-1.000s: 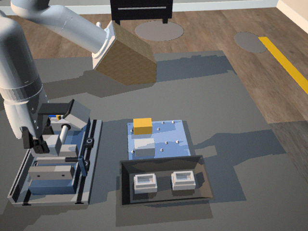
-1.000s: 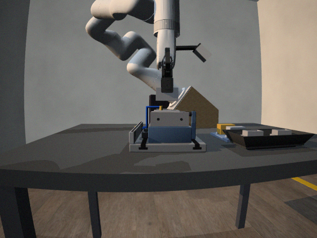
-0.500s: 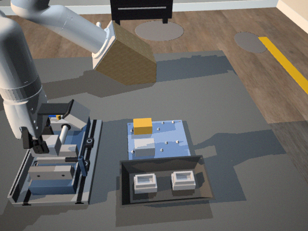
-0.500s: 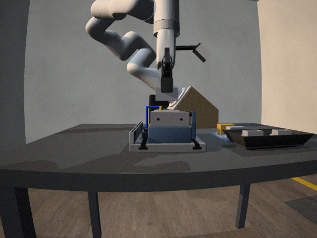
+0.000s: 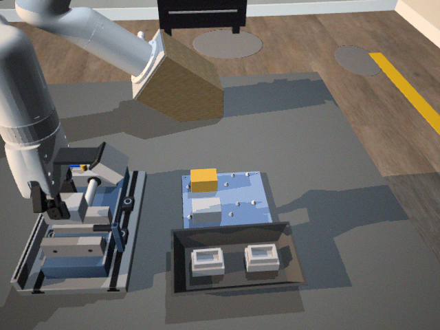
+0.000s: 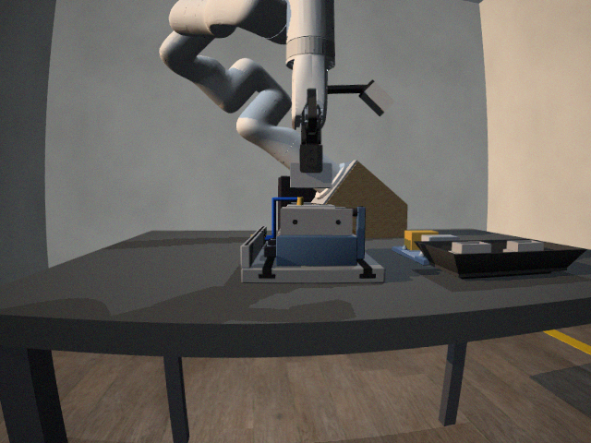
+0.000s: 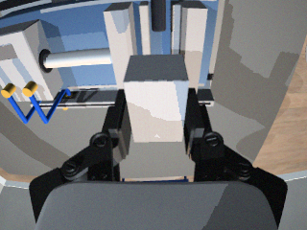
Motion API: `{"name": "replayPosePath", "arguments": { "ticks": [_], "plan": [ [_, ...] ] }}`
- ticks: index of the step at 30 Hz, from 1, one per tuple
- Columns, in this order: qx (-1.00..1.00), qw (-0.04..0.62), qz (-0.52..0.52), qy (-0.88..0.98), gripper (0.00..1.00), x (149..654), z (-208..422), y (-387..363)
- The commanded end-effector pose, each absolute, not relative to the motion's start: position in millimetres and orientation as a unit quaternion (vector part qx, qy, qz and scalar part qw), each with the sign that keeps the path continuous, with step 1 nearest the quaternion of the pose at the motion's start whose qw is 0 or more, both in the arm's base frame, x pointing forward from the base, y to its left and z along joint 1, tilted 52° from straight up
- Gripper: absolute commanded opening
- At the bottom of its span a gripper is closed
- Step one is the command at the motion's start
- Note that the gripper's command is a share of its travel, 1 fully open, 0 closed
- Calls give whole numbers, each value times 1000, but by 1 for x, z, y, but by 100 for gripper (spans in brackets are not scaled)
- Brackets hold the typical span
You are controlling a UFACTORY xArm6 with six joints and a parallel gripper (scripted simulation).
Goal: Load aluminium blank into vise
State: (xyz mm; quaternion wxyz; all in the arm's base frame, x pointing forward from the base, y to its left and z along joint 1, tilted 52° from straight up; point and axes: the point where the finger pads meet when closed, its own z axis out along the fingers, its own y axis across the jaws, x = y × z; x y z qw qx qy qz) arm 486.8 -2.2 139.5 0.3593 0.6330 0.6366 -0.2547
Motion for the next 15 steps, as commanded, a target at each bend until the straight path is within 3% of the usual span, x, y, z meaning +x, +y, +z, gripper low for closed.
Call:
{"name": "replayPosePath", "arguments": {
  "ticks": [1,15],
  "plan": [
    [633,360,-253,637,0,488,140,-1],
    [633,360,-253,637,0,488,137,-6]
  ]
}}
